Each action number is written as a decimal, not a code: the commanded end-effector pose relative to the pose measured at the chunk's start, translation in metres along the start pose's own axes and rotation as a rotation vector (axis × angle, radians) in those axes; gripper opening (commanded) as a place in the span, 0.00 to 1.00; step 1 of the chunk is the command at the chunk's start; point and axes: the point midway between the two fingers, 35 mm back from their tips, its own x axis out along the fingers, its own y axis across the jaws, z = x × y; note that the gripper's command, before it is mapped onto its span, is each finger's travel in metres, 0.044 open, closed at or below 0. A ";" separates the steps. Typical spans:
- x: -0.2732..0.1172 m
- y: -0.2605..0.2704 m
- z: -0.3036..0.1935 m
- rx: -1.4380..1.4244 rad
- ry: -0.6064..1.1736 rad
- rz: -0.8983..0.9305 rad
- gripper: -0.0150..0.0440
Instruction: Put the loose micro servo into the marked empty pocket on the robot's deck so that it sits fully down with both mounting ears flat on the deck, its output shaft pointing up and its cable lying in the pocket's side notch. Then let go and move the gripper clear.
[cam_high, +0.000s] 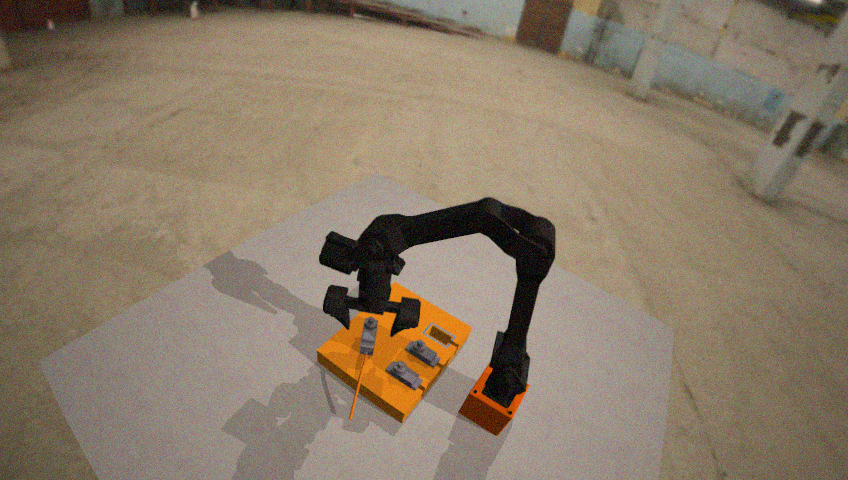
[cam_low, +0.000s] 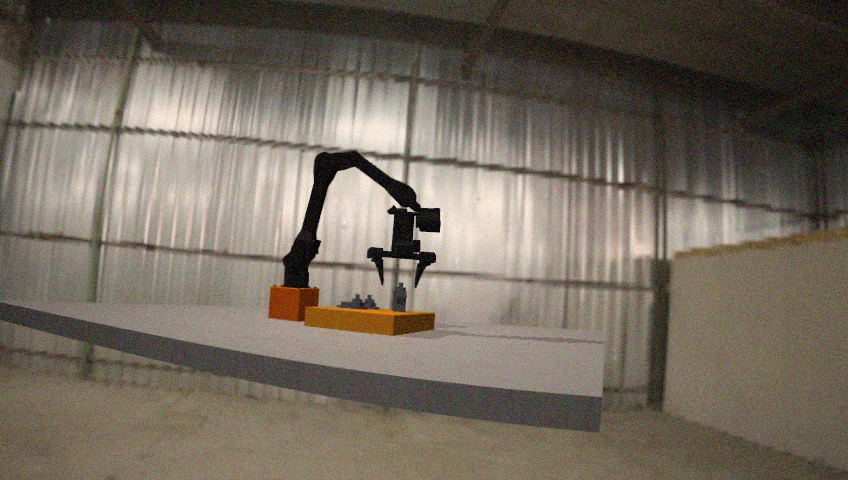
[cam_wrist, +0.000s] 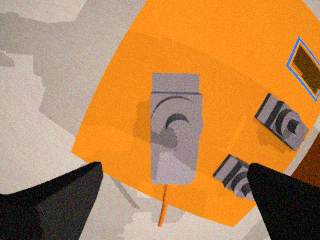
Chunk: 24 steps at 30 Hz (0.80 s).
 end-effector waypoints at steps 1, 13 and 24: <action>0.004 0.001 -0.001 0.003 0.004 0.005 1.00; 0.021 0.001 -0.001 0.003 0.004 0.005 1.00; 0.022 0.001 -0.001 0.003 0.004 0.005 0.60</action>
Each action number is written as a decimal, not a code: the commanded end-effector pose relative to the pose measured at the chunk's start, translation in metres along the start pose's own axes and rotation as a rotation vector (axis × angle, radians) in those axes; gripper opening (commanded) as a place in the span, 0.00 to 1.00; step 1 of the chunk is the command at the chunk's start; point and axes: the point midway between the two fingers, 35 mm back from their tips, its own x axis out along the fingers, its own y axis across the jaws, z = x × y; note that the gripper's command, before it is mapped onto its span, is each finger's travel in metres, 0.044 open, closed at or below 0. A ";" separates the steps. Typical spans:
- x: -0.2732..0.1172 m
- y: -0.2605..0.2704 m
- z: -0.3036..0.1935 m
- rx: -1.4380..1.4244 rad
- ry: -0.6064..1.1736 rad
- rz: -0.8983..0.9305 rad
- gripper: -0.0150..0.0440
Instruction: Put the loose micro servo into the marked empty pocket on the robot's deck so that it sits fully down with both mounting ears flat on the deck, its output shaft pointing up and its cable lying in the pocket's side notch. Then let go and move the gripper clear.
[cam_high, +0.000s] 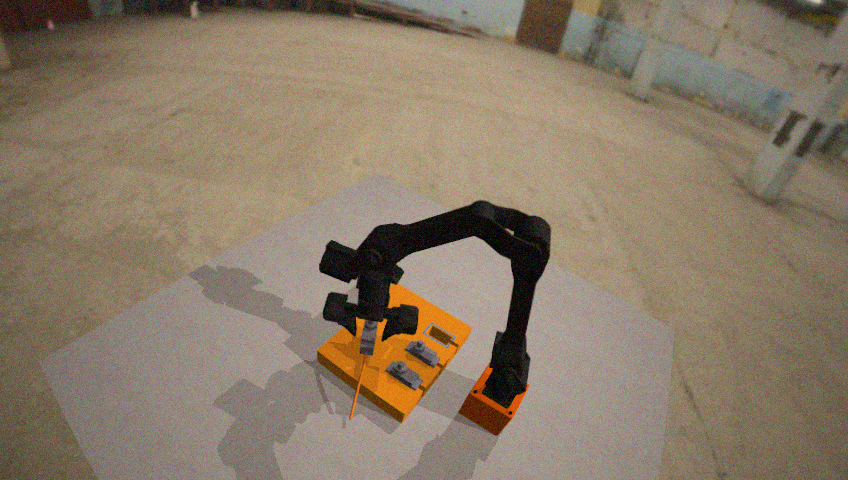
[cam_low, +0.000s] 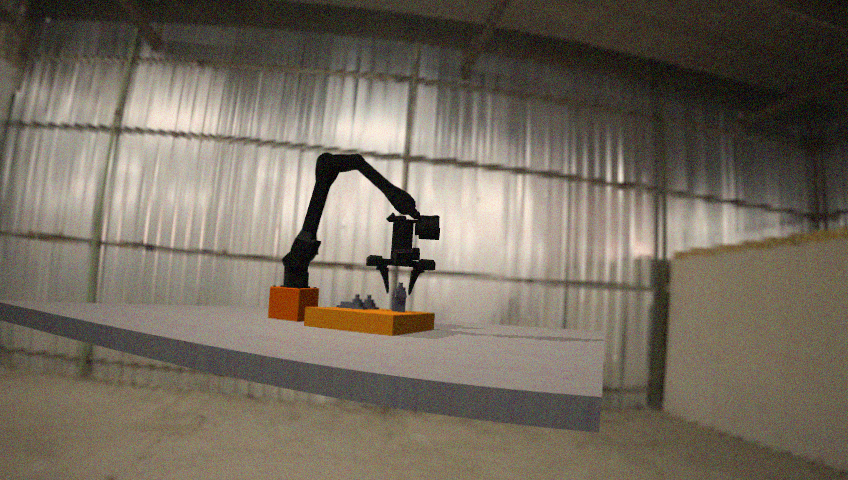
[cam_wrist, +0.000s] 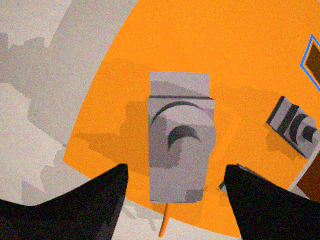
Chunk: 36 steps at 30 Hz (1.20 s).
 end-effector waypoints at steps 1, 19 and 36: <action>0.001 0.000 -0.001 0.001 0.004 0.003 0.56; -0.029 -0.008 -0.003 0.001 0.005 0.002 0.25; -0.029 -0.013 0.004 0.001 0.004 0.002 0.25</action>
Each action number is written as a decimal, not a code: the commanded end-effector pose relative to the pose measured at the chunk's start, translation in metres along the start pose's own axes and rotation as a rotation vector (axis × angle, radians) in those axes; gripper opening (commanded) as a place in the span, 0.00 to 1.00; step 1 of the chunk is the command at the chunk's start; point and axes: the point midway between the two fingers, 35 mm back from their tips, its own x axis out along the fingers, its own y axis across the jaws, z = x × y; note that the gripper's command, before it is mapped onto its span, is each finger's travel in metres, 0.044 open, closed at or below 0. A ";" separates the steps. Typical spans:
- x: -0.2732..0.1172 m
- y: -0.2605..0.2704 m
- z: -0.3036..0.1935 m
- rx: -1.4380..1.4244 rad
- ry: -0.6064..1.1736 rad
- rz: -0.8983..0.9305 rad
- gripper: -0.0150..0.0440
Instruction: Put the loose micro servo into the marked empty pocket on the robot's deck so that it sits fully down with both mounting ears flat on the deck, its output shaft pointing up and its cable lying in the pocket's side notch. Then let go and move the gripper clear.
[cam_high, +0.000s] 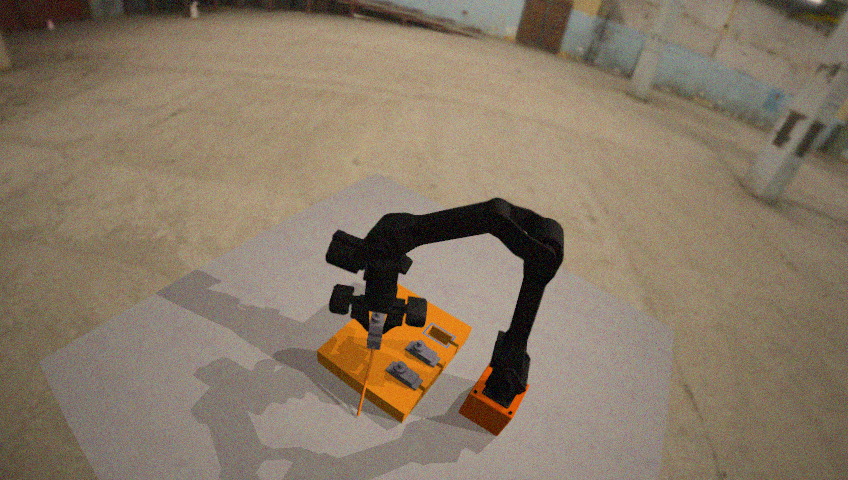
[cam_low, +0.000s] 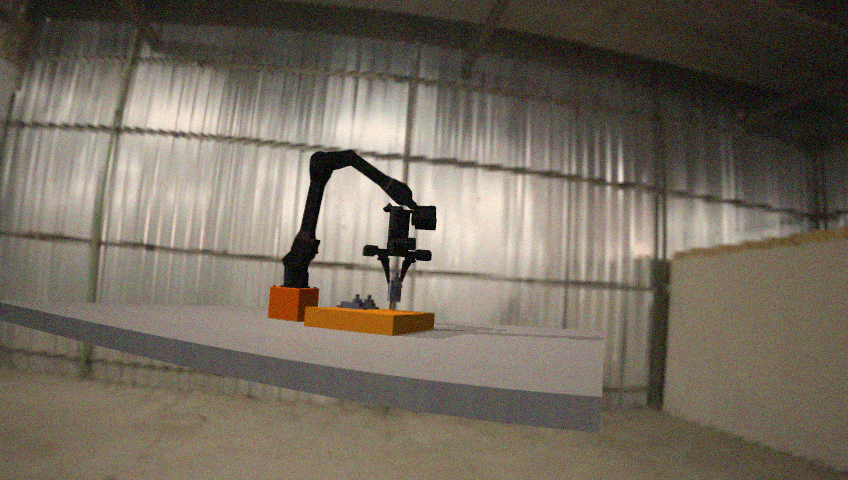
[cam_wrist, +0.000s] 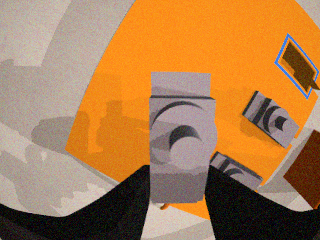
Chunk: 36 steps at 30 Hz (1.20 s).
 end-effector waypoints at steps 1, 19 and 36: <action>-0.002 -0.001 0.006 -0.004 0.000 0.007 0.25; -0.002 -0.045 0.082 -0.004 -0.007 0.003 0.25; -0.003 -0.069 0.124 -0.086 -0.011 0.000 0.25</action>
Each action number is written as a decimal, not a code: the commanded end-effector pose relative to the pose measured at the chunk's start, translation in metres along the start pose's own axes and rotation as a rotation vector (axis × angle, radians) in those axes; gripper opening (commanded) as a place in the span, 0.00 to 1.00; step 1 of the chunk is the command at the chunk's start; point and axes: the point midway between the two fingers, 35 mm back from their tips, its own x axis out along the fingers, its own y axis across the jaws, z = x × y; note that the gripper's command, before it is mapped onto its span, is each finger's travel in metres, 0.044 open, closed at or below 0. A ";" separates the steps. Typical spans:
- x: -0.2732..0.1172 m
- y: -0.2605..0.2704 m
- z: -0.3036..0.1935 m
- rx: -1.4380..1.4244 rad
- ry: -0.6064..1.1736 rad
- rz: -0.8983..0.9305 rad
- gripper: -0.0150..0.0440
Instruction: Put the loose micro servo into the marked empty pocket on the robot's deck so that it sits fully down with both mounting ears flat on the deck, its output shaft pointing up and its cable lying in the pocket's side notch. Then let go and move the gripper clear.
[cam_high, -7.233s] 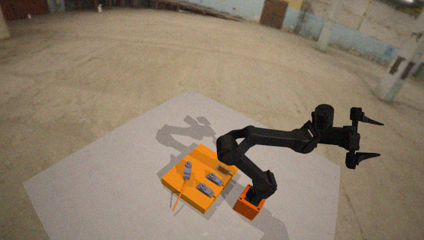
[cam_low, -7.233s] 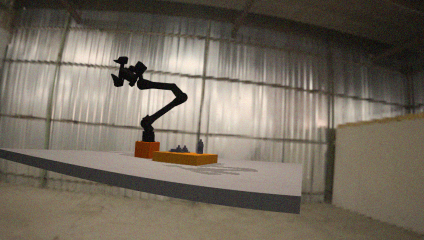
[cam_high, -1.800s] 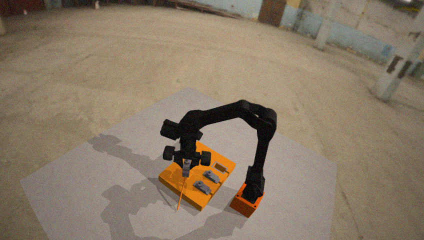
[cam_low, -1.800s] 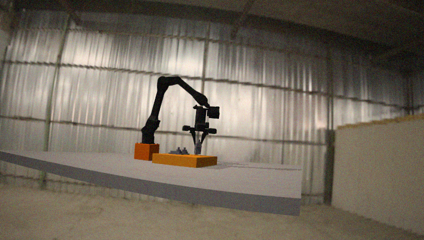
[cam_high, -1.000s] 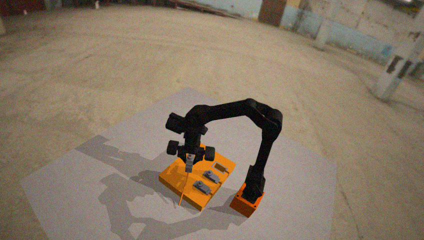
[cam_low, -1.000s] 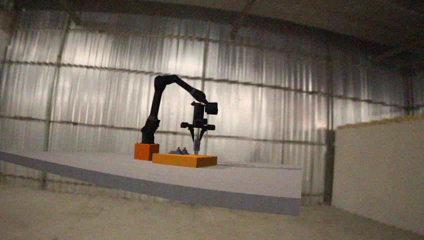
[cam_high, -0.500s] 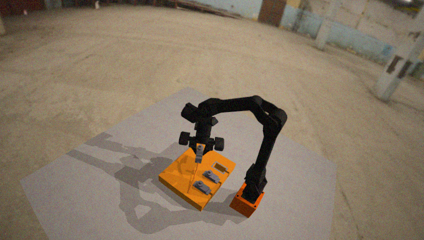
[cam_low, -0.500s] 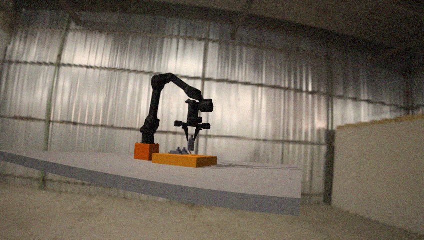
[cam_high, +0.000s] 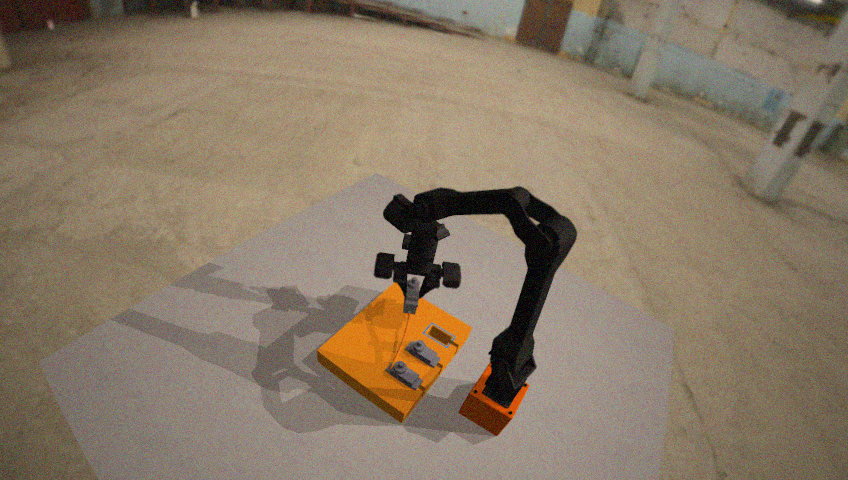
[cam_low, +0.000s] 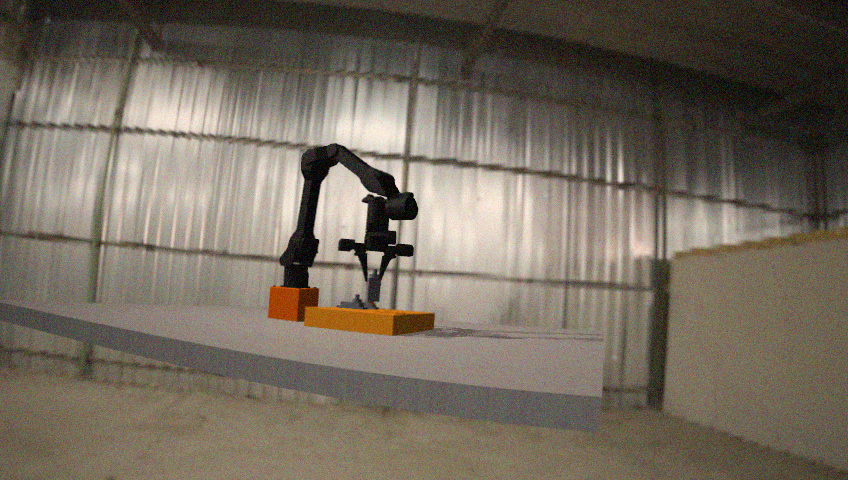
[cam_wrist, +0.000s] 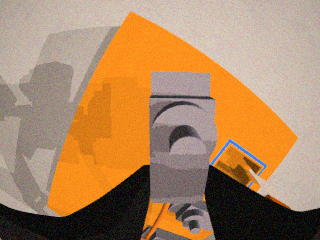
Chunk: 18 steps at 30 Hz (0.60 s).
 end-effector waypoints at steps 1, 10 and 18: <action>-0.002 0.001 0.003 -0.087 -0.005 0.005 0.25; -0.002 0.001 0.003 -0.399 -0.006 0.004 0.25; -0.002 0.001 0.003 -0.677 -0.006 0.004 0.25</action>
